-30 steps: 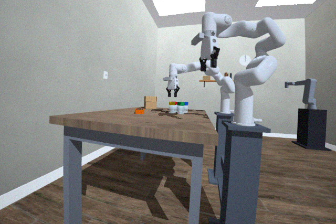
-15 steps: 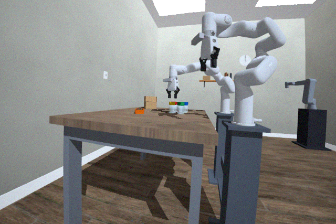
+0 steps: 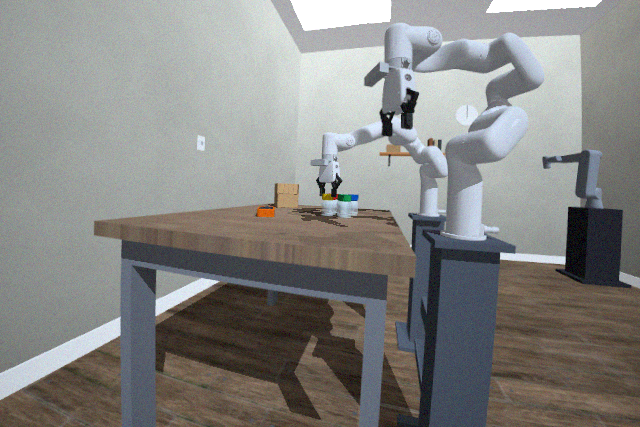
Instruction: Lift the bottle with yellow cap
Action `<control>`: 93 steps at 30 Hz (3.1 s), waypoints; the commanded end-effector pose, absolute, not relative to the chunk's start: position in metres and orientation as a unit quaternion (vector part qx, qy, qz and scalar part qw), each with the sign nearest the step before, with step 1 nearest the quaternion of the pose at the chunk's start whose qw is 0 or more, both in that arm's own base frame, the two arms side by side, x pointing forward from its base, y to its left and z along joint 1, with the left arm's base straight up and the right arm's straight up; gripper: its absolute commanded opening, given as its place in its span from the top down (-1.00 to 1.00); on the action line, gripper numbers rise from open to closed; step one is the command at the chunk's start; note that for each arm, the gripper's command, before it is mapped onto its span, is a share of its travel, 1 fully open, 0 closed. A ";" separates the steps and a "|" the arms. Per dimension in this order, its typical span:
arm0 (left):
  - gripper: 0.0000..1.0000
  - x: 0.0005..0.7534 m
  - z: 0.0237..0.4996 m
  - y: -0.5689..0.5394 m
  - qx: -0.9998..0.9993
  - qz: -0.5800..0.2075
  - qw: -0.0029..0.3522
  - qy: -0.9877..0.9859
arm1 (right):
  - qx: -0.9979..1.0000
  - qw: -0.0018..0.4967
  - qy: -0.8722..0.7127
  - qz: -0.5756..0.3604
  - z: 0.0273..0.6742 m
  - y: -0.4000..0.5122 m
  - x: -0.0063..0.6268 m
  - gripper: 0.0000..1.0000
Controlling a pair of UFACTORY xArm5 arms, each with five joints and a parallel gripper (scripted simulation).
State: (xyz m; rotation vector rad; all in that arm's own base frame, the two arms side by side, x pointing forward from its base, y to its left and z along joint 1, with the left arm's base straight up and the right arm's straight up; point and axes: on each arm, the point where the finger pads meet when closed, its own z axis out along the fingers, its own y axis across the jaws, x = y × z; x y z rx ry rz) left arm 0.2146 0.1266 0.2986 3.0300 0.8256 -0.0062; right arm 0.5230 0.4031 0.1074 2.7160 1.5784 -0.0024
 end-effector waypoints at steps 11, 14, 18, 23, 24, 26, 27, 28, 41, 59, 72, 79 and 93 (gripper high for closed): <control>-1.00 0.215 0.300 0.127 0.965 0.000 0.000 0.263 | 0.865 0.000 0.502 0.002 0.094 0.404 0.524 -0.53; -1.00 0.215 0.300 0.127 0.965 0.000 0.000 0.263 | 0.865 0.000 0.502 0.002 0.092 0.404 0.524 -0.53; -1.00 0.215 0.300 0.127 0.965 0.000 0.000 0.263 | 0.865 0.000 0.502 0.002 0.092 0.404 0.524 -0.53; -1.00 0.215 0.300 0.127 0.965 0.000 0.000 0.263 | 0.865 0.000 0.502 0.002 0.092 0.404 0.524 -0.09; -1.00 0.215 0.300 0.127 0.965 0.000 0.000 0.263 | 0.865 0.000 0.502 0.002 0.092 0.404 0.524 -0.09; -1.00 0.215 0.300 0.127 0.965 0.000 0.000 0.263 | 0.865 0.000 0.502 0.002 0.092 0.404 0.524 -0.09; -1.00 0.215 0.300 0.127 0.965 0.000 0.000 0.263 | 0.865 0.000 0.502 0.002 0.092 0.404 0.524 -0.09; -1.00 0.215 0.300 0.127 0.965 0.000 0.000 0.263 | 0.865 0.000 0.502 0.002 0.092 0.404 0.524 -0.09; -1.00 0.215 0.300 0.127 0.965 0.000 0.000 0.263 | 0.865 0.000 0.502 0.002 0.092 0.404 0.524 -0.09; -1.00 0.215 0.300 0.127 0.965 0.000 0.000 0.263 | 0.865 0.000 0.502 0.002 0.104 0.404 0.524 -0.09; -1.00 0.215 0.300 0.127 0.965 0.000 0.000 0.263 | 0.865 0.000 0.502 0.002 0.126 0.404 0.524 -0.09; -1.00 0.215 0.300 0.127 0.965 0.000 0.000 0.263 | 0.865 0.000 0.502 0.002 0.140 0.404 0.524 -0.09; -1.00 0.215 0.300 0.127 0.965 0.000 0.000 0.263 | 0.865 0.000 0.502 0.002 0.162 0.404 0.524 -0.09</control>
